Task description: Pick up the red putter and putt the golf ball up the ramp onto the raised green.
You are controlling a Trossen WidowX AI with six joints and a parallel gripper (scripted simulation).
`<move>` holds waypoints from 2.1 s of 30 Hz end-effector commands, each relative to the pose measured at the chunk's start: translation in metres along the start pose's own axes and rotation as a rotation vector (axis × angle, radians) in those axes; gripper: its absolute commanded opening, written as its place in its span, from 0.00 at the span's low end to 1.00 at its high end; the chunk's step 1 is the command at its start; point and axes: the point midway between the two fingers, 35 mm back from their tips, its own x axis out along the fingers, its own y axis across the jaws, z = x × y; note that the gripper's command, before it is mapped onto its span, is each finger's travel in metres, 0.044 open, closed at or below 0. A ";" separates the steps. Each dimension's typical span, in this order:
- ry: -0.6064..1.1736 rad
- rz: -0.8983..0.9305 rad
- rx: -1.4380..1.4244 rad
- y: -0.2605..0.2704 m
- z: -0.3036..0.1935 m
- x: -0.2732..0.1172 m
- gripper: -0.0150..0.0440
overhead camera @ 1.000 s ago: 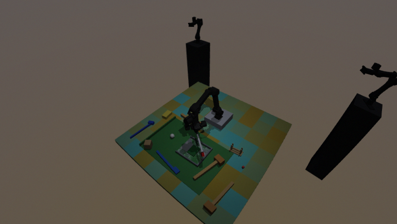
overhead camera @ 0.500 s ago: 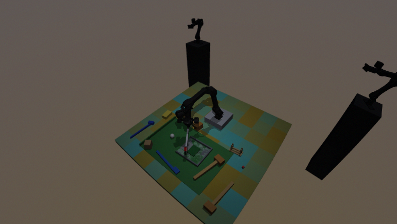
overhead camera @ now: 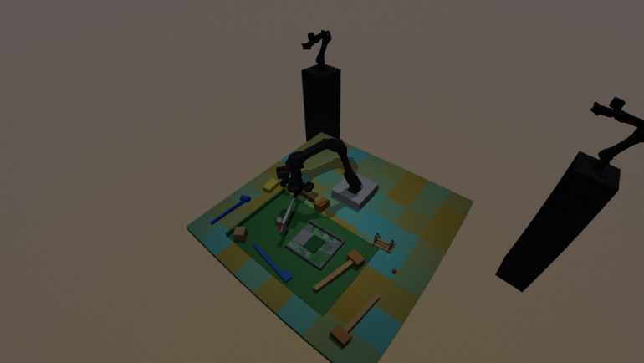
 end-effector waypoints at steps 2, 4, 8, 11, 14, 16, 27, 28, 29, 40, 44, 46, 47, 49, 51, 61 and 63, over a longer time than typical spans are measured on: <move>0.008 -0.011 0.093 -0.023 -0.023 -0.006 0.25; 0.013 -0.011 0.130 -0.031 -0.033 -0.007 0.25; 0.025 -0.012 0.202 -0.045 -0.054 -0.009 0.25; 0.033 -0.012 0.257 -0.055 -0.071 -0.011 0.25; 0.040 -0.012 0.308 -0.064 -0.087 -0.013 0.25; 0.042 -0.012 0.320 -0.066 -0.091 -0.014 0.25; 0.042 -0.012 0.320 -0.066 -0.092 0.016 0.25; 0.042 -0.012 0.320 -0.066 -0.092 0.021 0.25; 0.042 -0.011 0.320 -0.066 -0.093 0.024 0.25; 0.042 -0.011 0.320 -0.066 -0.093 0.036 0.25; 0.042 -0.011 0.320 -0.066 -0.093 0.043 0.25; 0.042 -0.011 0.320 -0.066 -0.093 0.046 0.25; 0.042 -0.011 0.320 -0.066 -0.094 0.048 0.25; 0.042 -0.011 0.320 -0.066 -0.094 0.051 0.25; 0.042 -0.011 0.320 -0.066 -0.094 0.054 0.25; 0.046 -0.010 0.318 -0.066 -0.094 0.054 0.25; 0.046 -0.010 0.318 -0.066 -0.094 0.054 0.25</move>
